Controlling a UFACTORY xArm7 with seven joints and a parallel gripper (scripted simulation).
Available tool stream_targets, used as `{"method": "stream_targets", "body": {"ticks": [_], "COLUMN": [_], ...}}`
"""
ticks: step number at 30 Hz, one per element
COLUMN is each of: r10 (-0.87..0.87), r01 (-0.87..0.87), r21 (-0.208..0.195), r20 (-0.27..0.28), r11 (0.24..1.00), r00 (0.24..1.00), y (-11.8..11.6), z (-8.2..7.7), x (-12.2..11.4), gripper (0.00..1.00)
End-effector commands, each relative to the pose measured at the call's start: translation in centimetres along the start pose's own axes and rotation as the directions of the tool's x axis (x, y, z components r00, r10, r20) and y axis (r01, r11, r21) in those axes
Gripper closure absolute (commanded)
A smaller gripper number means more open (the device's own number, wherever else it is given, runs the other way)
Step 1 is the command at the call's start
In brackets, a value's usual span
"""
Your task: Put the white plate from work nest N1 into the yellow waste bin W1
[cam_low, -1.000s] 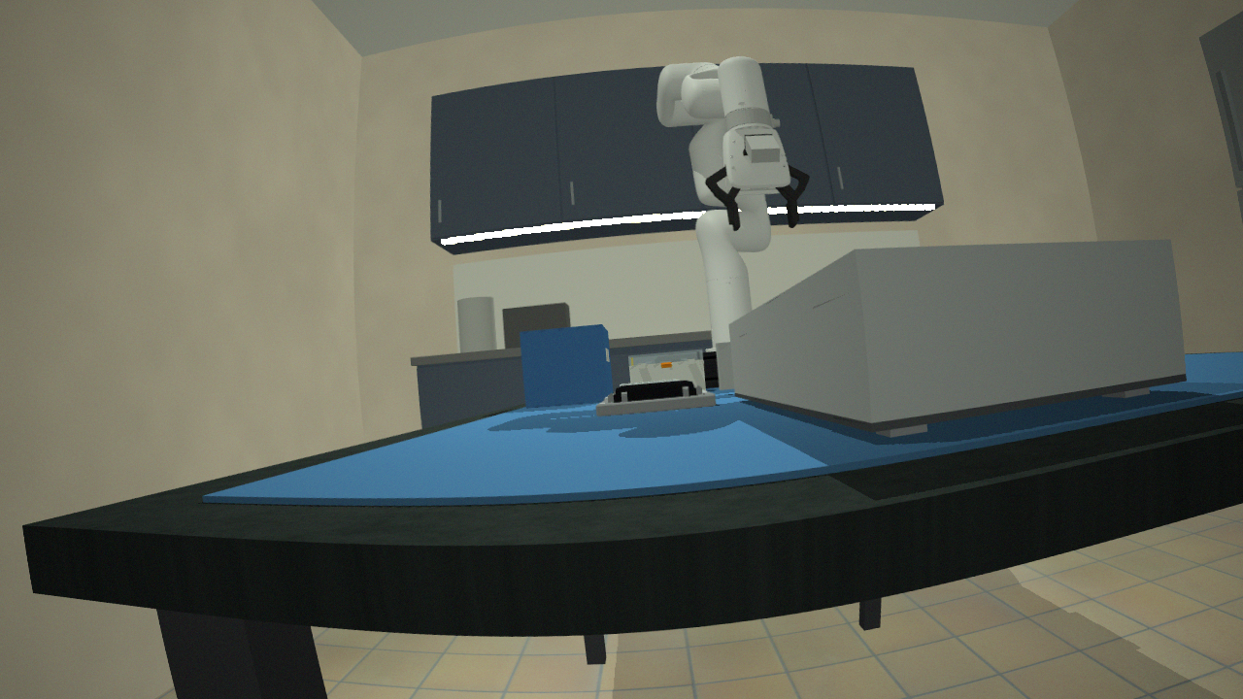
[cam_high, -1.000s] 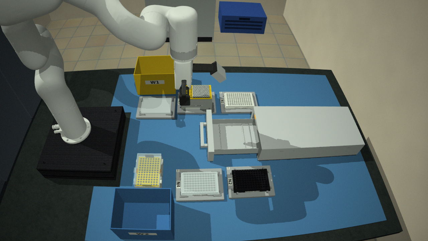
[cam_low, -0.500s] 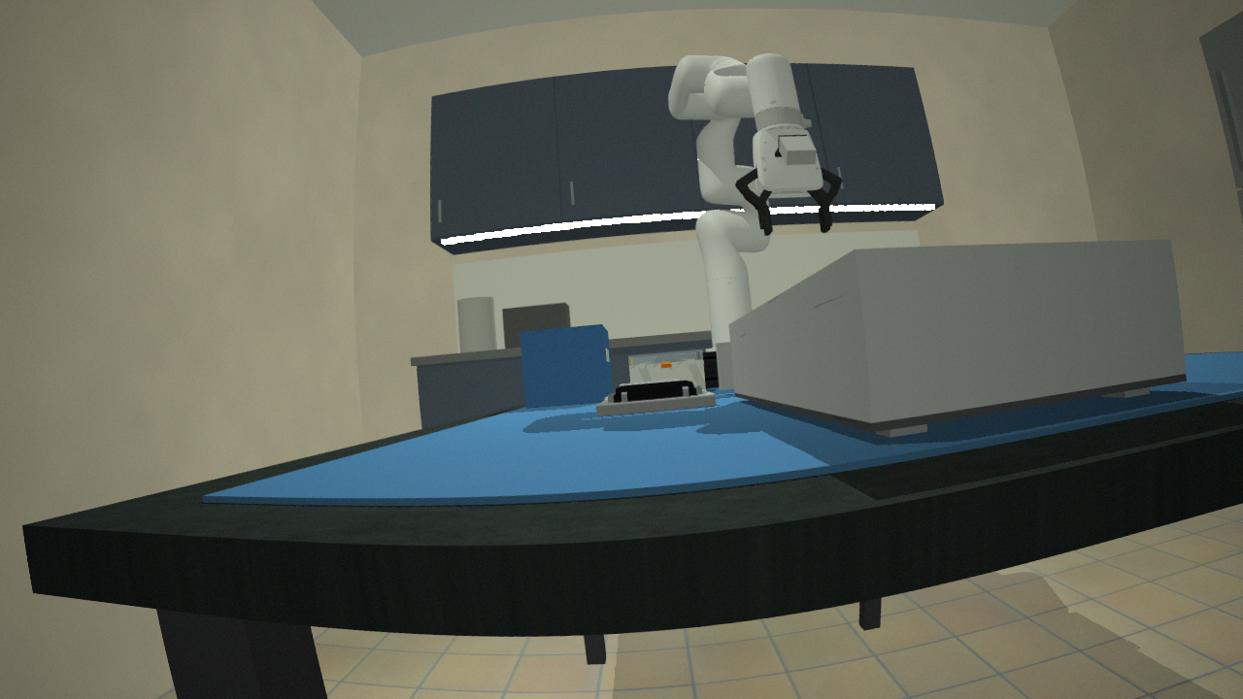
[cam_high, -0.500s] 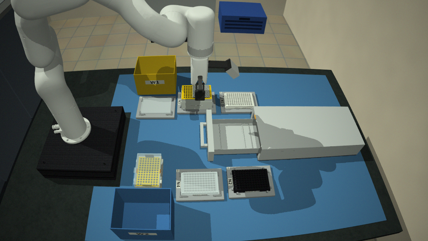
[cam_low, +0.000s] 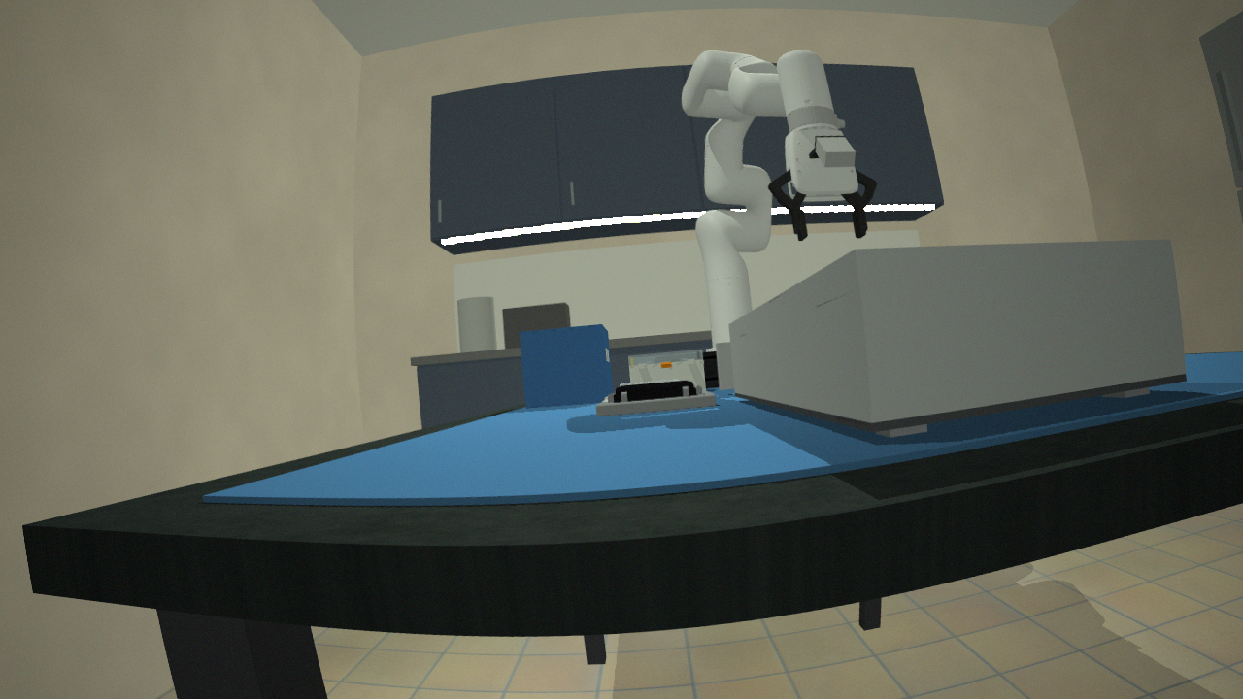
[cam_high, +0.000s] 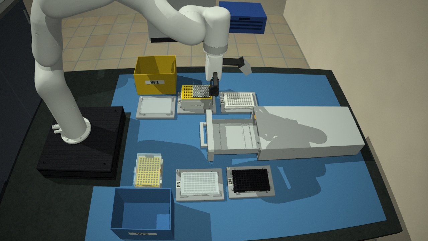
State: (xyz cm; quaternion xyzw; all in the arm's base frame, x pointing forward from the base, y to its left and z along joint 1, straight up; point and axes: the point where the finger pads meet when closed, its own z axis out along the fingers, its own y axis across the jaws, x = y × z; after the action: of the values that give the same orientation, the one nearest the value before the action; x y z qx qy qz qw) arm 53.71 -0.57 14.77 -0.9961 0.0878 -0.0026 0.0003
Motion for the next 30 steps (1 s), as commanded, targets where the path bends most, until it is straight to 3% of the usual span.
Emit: {"method": "stream_targets", "body": {"ticks": [1,30], "r10": [-0.002,-0.002], "r01": [0.002,0.002], "r21": [0.001,0.001], "r20": [-0.002,-0.003], "r11": [1.000,1.000], "r00": [1.000,1.000], "y": [-1.2,-8.9], "z": [0.4,4.2], "x": [1.5,10.6], "gripper": [0.00,0.00]}}
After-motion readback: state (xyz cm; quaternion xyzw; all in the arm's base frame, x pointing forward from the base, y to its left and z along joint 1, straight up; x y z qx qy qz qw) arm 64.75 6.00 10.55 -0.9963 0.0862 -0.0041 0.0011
